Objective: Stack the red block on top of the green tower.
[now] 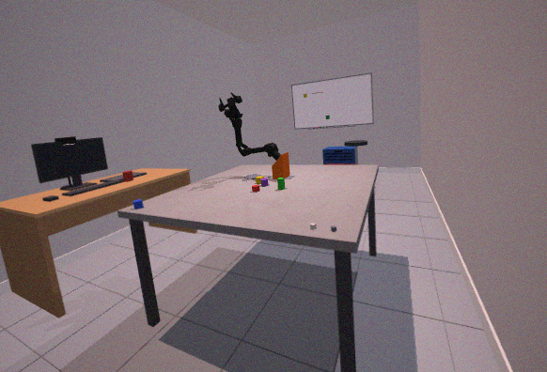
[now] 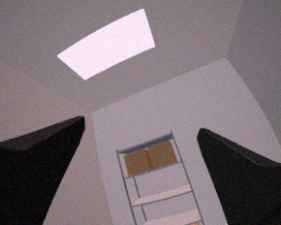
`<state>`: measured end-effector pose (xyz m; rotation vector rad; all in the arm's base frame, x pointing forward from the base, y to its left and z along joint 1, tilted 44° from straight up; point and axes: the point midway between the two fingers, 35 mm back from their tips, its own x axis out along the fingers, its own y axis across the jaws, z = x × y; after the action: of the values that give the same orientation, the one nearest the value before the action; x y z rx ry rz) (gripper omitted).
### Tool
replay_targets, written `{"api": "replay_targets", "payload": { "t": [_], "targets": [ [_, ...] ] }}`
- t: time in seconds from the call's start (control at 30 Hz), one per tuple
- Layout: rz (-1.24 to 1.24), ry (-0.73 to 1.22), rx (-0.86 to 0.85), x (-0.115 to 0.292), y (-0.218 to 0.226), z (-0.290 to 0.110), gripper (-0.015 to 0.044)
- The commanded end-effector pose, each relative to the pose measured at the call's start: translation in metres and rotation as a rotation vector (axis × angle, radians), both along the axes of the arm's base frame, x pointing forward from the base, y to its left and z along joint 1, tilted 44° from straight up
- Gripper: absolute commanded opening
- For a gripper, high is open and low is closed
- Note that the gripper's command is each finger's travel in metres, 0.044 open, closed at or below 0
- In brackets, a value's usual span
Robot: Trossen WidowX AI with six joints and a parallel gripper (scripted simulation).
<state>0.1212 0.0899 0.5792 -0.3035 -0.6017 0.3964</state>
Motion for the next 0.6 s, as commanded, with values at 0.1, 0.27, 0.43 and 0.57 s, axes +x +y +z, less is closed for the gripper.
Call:
{"api": "replay_targets", "payload": {
  "t": [0.1, 0.27, 0.43, 0.57],
  "targets": [
    [-0.061, 0.166, -0.097, 0.045, 0.055, -0.036, 0.044],
    [-0.099, 0.303, -0.092, 0.079, 0.079, -0.065, 0.044],
    [-0.203, 0.438, -0.147, 0.122, 0.094, -0.105, 0.044],
    [-0.311, 0.526, -0.197, 0.155, 0.091, -0.138, 0.044]
  ]
}}
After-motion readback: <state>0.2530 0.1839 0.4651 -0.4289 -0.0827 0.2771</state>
